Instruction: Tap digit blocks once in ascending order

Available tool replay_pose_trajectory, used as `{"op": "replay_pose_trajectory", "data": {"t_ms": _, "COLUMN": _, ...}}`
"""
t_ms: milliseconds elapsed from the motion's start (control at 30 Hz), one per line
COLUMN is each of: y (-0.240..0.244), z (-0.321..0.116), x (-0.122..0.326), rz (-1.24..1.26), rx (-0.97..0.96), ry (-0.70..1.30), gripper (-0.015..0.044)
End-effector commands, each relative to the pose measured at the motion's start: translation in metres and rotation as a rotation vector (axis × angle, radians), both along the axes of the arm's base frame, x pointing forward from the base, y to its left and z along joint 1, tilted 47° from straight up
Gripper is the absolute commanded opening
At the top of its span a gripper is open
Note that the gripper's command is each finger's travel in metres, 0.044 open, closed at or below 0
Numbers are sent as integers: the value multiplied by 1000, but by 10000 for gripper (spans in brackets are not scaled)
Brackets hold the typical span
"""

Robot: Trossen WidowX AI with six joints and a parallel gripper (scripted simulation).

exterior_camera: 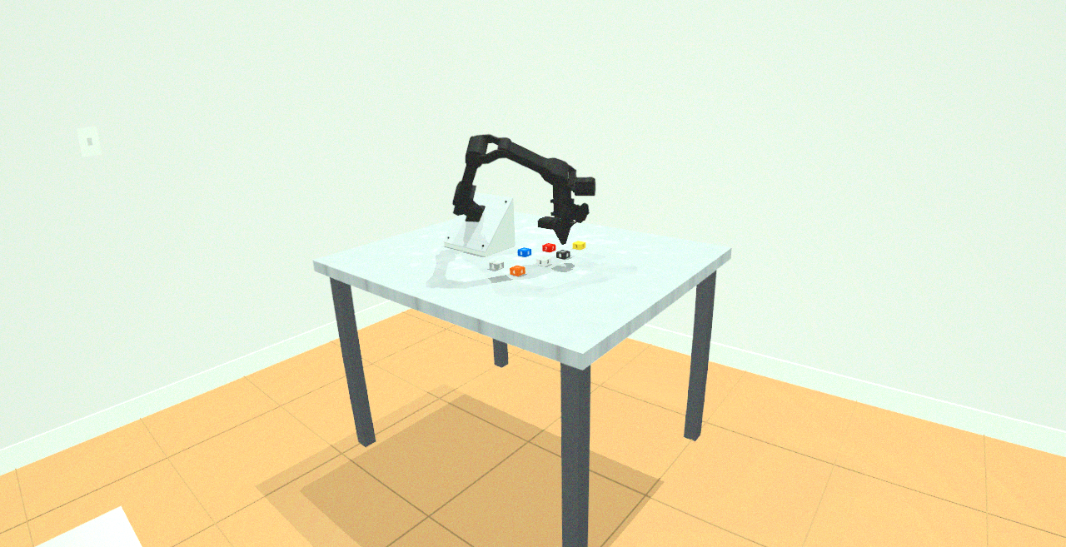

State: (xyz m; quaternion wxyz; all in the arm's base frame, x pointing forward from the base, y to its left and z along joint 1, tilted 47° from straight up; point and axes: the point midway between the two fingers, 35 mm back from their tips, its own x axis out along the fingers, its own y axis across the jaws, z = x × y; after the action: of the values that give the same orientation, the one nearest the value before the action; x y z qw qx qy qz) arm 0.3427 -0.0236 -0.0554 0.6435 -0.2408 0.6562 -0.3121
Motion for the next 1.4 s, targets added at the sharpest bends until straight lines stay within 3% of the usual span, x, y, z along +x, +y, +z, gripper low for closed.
{"op": "replay_pose_trajectory", "data": {"t_ms": 0, "y": -8, "z": -7, "x": -4, "rz": -1, "rx": -6, "ry": 14, "gripper": 20}}
{"op": "replay_pose_trajectory", "data": {"t_ms": 667, "y": -22, "z": -20, "x": -5, "rz": -2, "rx": -8, "ry": 14, "gripper": 20}}
{"op": "replay_pose_trajectory", "data": {"t_ms": 1000, "y": 8, "z": 7, "x": -1, "rz": -1, "rx": -4, "ry": 13, "gripper": 20}}
{"op": "replay_pose_trajectory", "data": {"t_ms": 1167, "y": 58, "z": 54, "x": 2, "rz": -1, "rx": -2, "ry": 14, "gripper": 20}}
{"op": "replay_pose_trajectory", "data": {"t_ms": 1367, "y": 58, "z": 58, "x": 2, "rz": -1, "rx": -1, "ry": 14, "gripper": 20}}
